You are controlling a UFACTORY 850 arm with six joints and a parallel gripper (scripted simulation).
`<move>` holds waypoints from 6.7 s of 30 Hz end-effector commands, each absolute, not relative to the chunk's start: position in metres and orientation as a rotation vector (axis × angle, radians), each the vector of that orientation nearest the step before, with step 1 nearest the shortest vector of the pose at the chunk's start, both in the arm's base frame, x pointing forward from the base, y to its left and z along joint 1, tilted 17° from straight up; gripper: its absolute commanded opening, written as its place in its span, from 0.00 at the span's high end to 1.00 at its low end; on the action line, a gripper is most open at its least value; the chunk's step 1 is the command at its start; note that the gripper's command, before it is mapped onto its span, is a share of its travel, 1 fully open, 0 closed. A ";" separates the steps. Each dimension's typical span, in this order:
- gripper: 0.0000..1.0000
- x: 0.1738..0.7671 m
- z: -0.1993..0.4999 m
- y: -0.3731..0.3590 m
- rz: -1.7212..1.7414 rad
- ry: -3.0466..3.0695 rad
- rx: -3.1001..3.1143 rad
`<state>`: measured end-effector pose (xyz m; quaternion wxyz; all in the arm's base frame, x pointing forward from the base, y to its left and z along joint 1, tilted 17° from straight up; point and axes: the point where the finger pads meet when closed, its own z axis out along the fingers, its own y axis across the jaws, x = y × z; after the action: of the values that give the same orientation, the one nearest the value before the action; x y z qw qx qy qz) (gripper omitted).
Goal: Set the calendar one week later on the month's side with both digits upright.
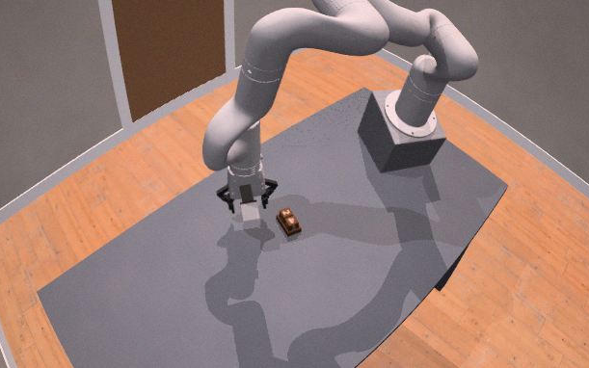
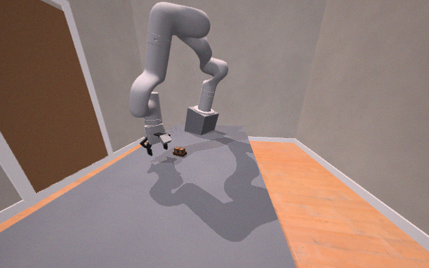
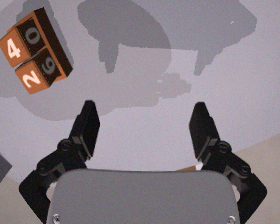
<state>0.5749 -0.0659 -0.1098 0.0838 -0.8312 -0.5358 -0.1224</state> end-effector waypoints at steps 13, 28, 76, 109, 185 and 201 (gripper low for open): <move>0.00 0.576 -0.109 -0.066 -0.367 -1.599 -2.482; 0.00 0.576 -0.109 -0.066 -0.367 -1.599 -2.482; 0.00 0.548 -0.099 -0.067 -0.335 -1.300 -2.625; 0.00 0.497 -0.104 -0.062 -0.259 -0.676 -2.811; 0.00 0.392 -0.122 -0.050 -0.081 0.602 -2.784; 0.00 0.394 -0.141 -0.045 -0.081 0.602 -2.784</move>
<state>0.3936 -0.0445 -0.1409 0.1459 -0.9666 0.2089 -0.0276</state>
